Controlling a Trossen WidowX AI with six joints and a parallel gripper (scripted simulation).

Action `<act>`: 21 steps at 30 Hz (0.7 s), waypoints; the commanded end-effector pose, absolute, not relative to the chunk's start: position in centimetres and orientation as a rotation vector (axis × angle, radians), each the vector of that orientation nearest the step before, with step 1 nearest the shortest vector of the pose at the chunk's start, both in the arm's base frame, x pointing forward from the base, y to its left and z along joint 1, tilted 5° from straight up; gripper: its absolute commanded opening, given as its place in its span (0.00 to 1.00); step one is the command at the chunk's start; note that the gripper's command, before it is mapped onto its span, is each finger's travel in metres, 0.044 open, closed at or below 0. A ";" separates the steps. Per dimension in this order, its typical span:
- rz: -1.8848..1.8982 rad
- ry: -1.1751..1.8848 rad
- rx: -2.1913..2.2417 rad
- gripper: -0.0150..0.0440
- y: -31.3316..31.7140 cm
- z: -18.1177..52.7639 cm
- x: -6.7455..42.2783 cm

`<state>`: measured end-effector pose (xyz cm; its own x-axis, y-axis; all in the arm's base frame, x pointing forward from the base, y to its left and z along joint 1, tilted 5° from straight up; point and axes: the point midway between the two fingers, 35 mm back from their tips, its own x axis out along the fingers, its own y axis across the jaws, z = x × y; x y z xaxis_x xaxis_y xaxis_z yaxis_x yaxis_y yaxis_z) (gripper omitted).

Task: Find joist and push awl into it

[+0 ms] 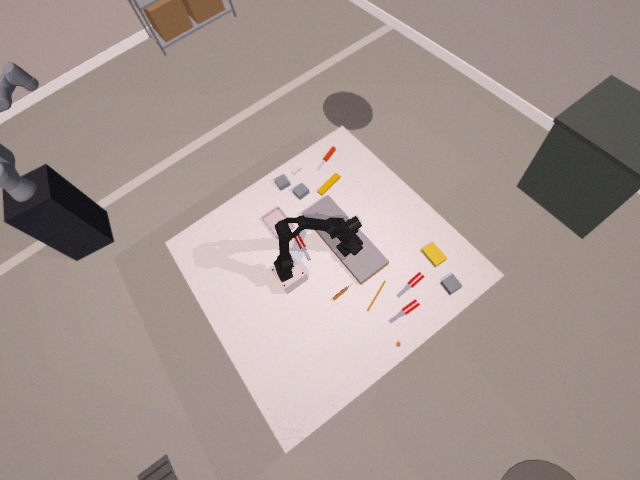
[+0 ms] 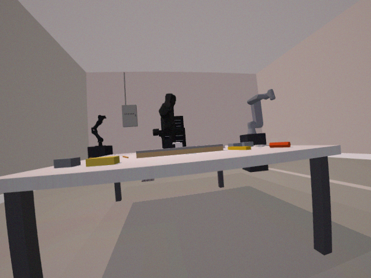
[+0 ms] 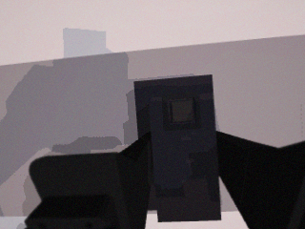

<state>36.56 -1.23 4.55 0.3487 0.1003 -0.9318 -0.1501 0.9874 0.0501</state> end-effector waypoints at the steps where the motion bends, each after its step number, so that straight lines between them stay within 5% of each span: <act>1: 0.163 1.206 -0.046 0.25 0.3 4.5 36.2; 21: 0.167 1.207 -0.040 0.25 7.5 4.9 35.1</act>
